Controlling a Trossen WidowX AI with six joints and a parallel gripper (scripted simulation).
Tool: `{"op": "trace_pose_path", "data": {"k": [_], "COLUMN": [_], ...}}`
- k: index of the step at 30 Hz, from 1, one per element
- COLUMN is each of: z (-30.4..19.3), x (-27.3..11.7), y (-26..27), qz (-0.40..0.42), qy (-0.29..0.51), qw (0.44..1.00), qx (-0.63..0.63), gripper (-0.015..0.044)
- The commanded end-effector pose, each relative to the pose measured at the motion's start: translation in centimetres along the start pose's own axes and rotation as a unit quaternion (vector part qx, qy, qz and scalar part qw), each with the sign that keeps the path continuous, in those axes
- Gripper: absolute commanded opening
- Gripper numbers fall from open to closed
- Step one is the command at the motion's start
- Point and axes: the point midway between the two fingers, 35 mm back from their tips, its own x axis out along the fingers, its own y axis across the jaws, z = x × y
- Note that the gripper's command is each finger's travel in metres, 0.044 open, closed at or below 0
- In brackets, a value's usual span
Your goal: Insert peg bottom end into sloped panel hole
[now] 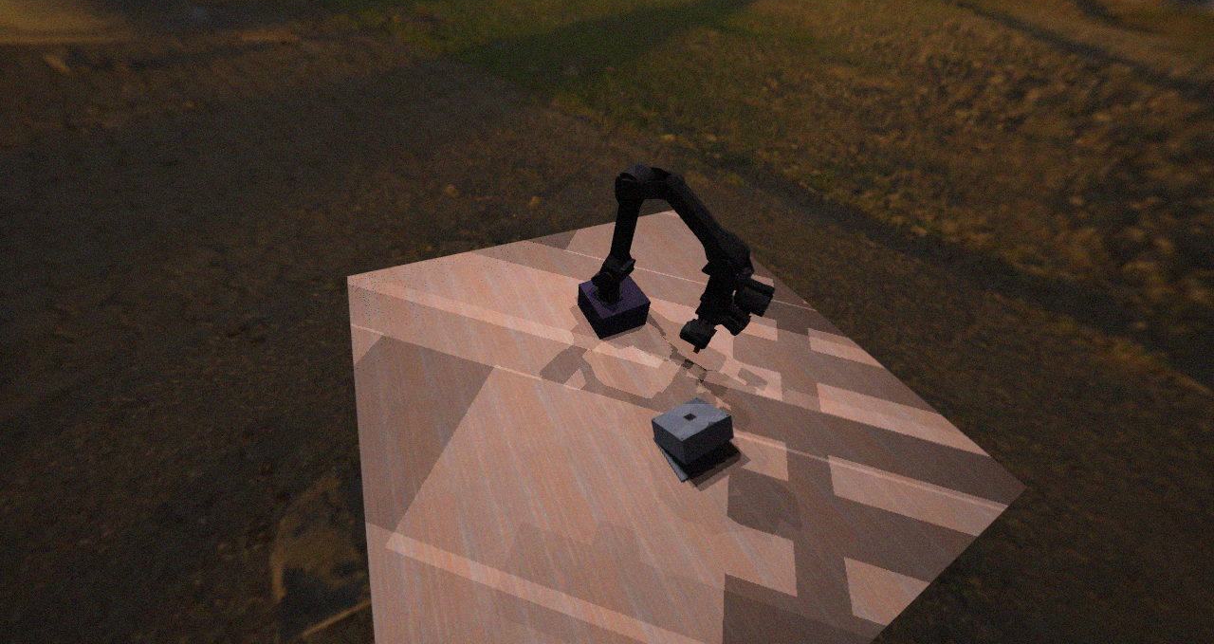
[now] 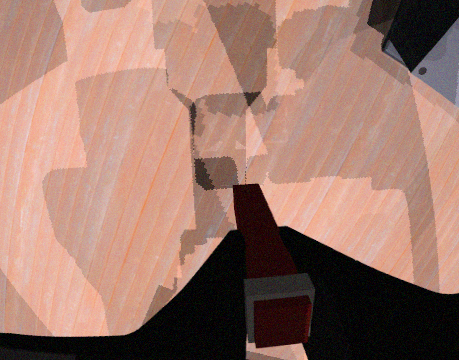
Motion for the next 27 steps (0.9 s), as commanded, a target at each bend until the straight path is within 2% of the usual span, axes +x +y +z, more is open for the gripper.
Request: {"op": "trace_pose_path", "data": {"k": [1,27], "z": [0.2,0.7], "x": [-0.5,-1.9], "y": [-0.5,-4.4], "qz": [0.002,-0.005], "qy": [-0.014,-0.095], "qw": [1.000,0.993], "qx": [0.010,0.074], "gripper": [0.0000,0.0000]}}
